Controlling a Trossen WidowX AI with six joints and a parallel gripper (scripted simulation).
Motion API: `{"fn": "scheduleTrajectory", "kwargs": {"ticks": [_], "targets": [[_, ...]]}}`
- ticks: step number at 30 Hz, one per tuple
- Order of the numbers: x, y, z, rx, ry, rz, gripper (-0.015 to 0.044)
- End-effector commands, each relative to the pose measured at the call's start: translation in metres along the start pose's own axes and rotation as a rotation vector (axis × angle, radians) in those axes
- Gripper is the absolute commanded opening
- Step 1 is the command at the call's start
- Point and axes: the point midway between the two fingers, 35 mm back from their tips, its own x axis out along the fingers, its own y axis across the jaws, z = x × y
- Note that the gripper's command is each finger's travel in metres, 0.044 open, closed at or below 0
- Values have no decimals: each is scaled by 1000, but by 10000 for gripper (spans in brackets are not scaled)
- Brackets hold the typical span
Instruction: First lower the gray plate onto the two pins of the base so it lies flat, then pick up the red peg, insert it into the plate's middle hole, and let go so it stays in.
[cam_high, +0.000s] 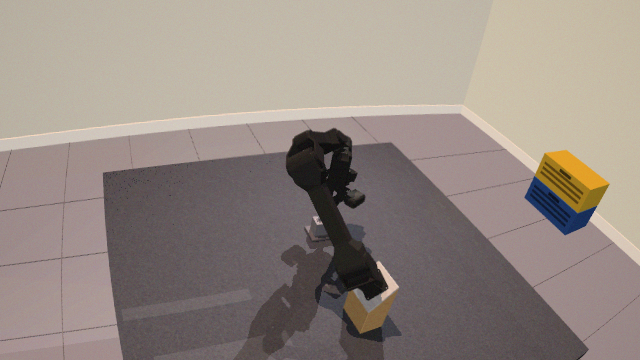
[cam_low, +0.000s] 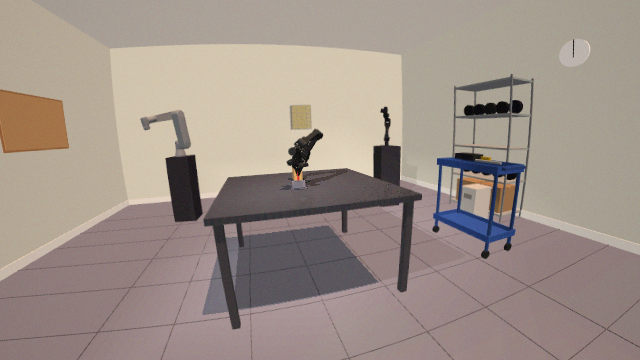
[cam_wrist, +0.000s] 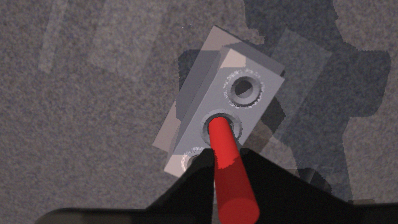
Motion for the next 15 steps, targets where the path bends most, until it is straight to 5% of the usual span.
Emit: {"fn": "scheduleTrajectory", "kwargs": {"ticks": [1, 8, 15], "targets": [[0, 0, 0, 0, 0, 0, 0], [0, 0, 0, 0, 0, 0, 0], [0, 0, 0, 0, 0, 0, 150]]}}
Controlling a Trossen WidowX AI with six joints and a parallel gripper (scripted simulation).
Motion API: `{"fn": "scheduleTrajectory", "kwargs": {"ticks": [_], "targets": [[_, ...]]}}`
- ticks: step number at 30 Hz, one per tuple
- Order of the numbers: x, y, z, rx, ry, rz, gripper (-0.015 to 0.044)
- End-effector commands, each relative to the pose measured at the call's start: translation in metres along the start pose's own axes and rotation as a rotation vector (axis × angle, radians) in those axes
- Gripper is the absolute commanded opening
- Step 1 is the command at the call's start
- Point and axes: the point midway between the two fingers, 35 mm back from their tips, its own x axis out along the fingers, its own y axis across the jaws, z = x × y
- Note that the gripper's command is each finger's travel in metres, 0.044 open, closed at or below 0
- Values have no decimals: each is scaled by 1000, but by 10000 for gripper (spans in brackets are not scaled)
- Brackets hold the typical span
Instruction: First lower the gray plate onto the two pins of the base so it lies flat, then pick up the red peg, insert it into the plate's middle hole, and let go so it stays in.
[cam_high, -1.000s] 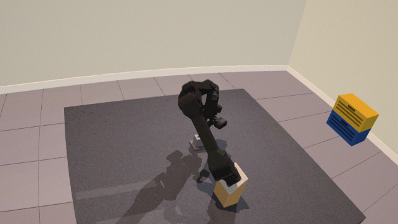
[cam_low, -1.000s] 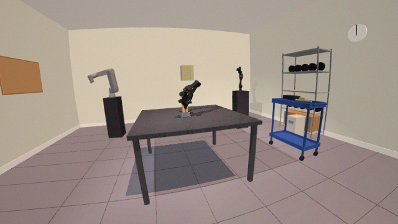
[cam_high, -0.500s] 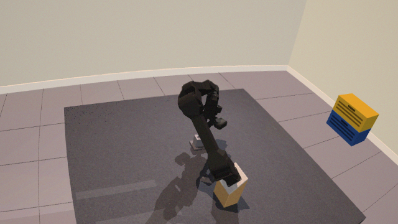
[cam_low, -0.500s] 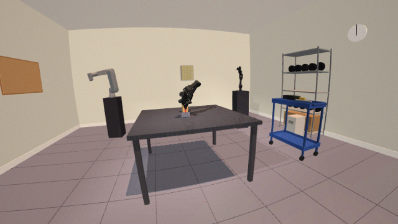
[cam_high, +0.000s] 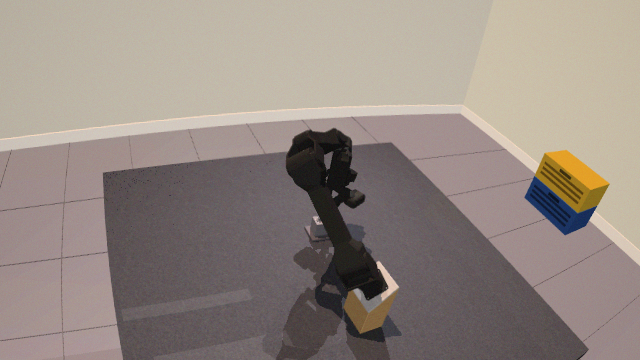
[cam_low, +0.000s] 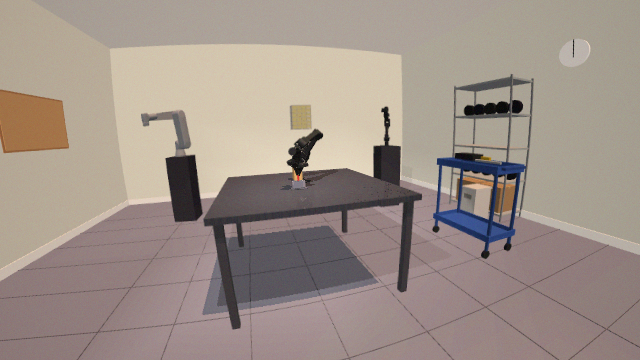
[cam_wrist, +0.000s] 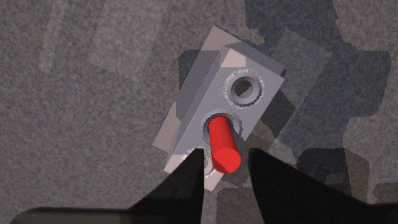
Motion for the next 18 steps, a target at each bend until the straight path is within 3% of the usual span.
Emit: {"fn": "scheduleTrajectory", "kwargs": {"ticks": [1, 18], "targets": [[0, 0, 0, 0, 0, 0, 150], [-6, -2, -1, 12, 6, 2, 150]]}}
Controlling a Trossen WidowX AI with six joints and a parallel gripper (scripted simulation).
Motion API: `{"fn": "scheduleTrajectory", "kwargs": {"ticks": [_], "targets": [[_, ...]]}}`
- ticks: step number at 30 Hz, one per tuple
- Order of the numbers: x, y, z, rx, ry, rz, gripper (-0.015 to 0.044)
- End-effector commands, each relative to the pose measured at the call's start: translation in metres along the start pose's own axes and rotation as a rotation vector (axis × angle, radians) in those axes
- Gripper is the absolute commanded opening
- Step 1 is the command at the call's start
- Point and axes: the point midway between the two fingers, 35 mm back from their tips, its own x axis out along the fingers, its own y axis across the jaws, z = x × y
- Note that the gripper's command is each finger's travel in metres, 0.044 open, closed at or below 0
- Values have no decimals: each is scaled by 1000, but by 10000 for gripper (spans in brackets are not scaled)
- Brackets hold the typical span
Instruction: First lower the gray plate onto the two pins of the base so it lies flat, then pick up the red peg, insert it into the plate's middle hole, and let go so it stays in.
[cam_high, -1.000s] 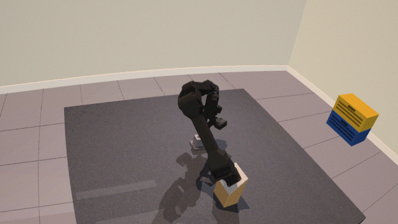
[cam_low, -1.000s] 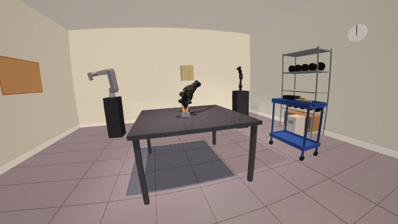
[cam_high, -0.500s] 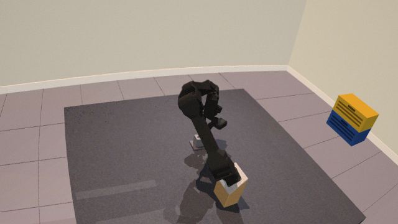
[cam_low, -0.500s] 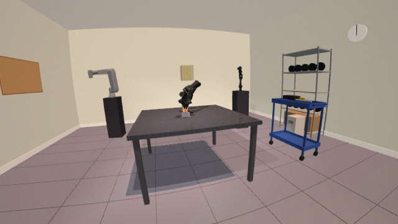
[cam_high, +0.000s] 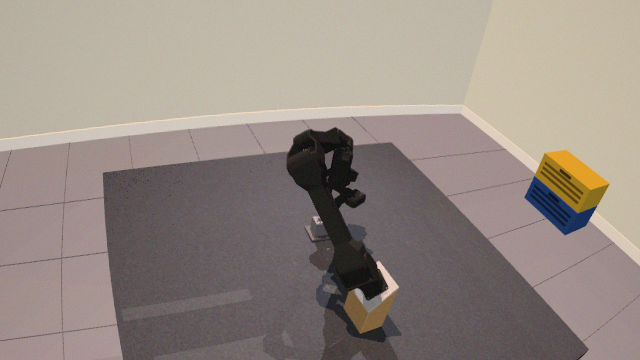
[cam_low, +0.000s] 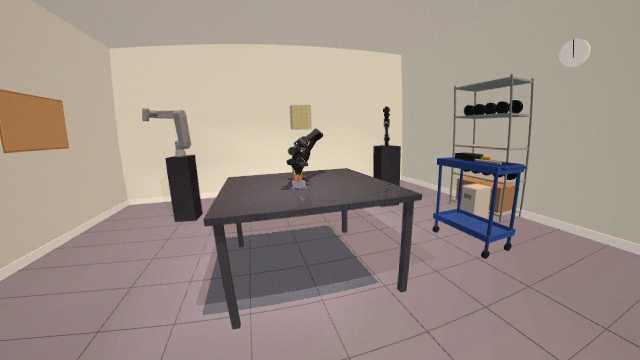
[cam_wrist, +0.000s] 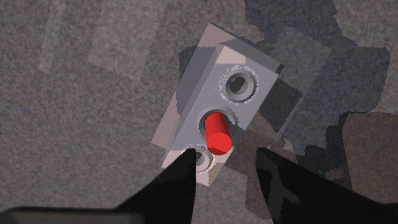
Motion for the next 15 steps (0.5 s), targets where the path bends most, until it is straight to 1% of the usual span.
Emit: {"fn": "scheduleTrajectory", "kwargs": {"ticks": [1, 15], "targets": [[-4, 0, 0, -3, -1, 4, 150], [-13, -2, -2, -3, -2, 4, 150]]}}
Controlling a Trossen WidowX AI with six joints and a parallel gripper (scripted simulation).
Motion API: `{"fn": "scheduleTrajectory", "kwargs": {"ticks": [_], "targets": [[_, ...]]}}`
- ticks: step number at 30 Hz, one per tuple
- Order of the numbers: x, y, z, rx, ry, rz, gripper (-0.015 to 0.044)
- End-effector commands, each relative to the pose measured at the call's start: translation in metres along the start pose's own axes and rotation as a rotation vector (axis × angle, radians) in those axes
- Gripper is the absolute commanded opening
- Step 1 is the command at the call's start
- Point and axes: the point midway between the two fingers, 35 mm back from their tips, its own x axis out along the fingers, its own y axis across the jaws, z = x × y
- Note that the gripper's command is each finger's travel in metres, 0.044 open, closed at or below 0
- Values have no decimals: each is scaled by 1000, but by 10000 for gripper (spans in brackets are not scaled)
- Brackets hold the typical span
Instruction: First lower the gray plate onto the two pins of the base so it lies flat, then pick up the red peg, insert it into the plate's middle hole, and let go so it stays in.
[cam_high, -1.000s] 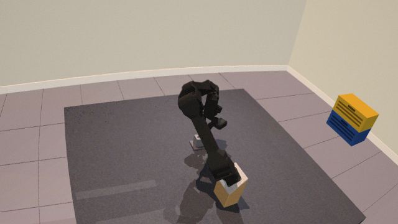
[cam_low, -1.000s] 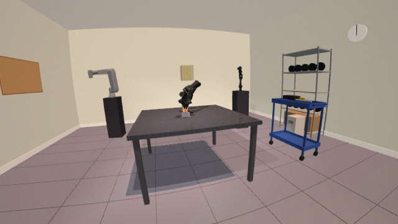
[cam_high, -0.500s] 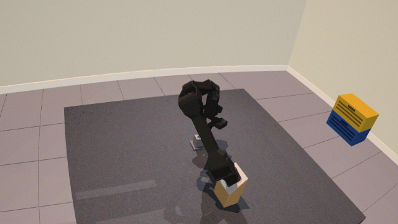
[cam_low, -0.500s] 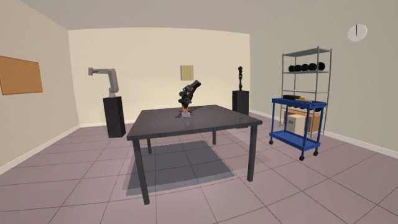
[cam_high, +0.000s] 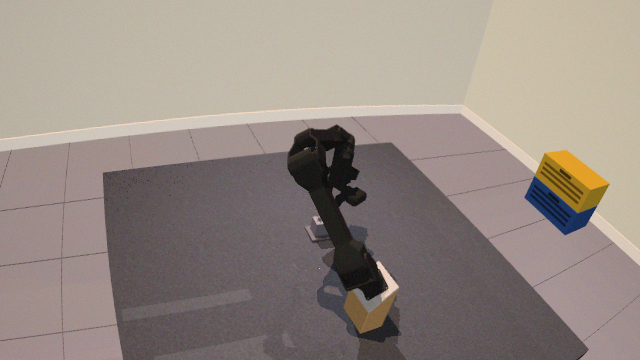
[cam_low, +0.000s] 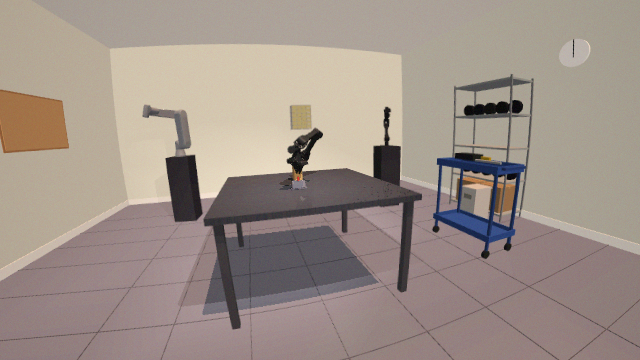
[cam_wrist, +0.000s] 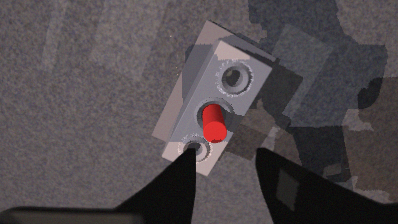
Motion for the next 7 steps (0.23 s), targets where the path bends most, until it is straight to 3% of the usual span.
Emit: {"fn": "scheduleTrajectory", "kwargs": {"ticks": [1, 7], "targets": [[-4, 0, 0, -6, -5, -2, 150], [-7, 0, -1, -6, -6, -2, 150]]}}
